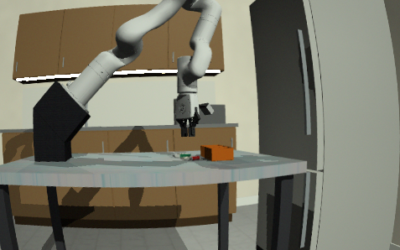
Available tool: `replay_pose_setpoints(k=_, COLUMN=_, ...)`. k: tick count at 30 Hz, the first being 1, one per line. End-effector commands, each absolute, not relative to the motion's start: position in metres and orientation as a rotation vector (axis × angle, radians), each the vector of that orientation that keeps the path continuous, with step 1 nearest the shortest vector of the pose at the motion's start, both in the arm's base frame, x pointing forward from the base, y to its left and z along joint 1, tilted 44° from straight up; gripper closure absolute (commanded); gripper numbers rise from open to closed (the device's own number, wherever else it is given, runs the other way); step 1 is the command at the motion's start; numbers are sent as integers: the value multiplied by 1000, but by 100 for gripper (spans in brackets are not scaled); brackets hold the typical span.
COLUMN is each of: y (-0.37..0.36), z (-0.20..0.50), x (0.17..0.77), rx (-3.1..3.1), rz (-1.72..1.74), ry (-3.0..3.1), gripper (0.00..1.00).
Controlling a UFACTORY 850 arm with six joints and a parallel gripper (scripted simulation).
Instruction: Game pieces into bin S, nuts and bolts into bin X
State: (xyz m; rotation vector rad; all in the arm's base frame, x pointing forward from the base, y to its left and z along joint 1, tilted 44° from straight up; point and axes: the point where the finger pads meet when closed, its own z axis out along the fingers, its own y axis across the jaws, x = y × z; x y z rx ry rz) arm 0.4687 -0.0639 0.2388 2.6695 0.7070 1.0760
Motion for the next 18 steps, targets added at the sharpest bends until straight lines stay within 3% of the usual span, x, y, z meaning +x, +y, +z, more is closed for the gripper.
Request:
replay_pose_setpoints(k=1, y=-75, z=215, x=473, rx=2658, rz=1094, ry=727, gripper=59)
replay_pose_setpoints(k=18, y=-73, z=217, x=475, rx=2658, rz=1094, ry=727, gripper=59)
